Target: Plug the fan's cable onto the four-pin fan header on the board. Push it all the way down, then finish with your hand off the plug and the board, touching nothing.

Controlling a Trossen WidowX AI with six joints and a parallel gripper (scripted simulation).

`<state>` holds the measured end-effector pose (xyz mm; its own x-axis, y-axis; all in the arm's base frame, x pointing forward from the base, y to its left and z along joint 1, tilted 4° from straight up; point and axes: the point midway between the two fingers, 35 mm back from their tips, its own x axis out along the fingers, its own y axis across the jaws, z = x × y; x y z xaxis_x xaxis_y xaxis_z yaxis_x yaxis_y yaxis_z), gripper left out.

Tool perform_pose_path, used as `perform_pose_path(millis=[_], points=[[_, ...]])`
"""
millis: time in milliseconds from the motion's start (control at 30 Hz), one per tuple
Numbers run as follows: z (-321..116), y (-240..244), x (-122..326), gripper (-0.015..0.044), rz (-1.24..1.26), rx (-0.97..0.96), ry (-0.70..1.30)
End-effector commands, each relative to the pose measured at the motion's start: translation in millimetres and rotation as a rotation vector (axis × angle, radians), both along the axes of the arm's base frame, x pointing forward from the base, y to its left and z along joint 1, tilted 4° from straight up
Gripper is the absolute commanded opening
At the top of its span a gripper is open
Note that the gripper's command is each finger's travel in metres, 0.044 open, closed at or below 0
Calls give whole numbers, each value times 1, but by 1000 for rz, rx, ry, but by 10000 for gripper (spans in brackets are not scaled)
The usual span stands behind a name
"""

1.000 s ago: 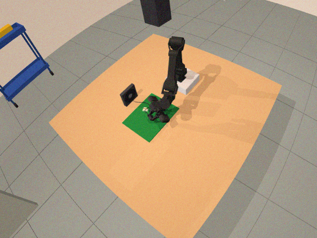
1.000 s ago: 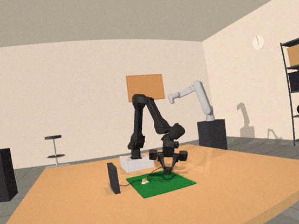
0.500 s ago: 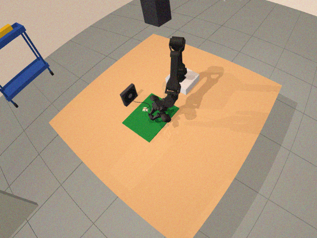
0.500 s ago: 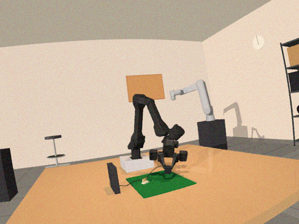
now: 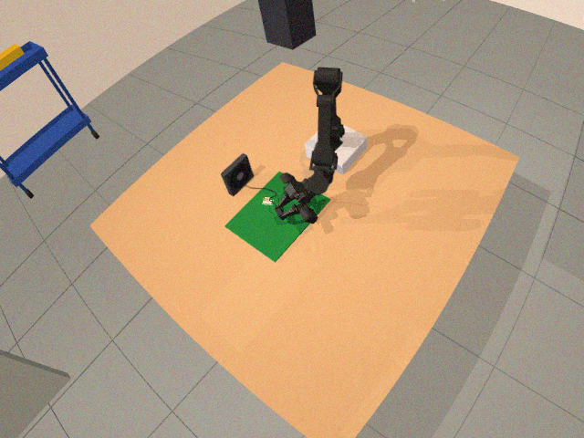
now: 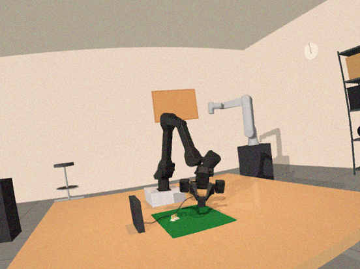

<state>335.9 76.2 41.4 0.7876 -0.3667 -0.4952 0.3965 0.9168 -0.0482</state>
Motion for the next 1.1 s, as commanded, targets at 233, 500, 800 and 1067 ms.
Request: perform_pose_path(millis=[233,500,800,1067], points=[[7,-1,-9,0,-18,-17,-87],[10,-2,-17,0,-32,-24,-145],[15,-4,-26,0,-50,-28,-207],[19,-7,-36,0,-68,-28,-260]])
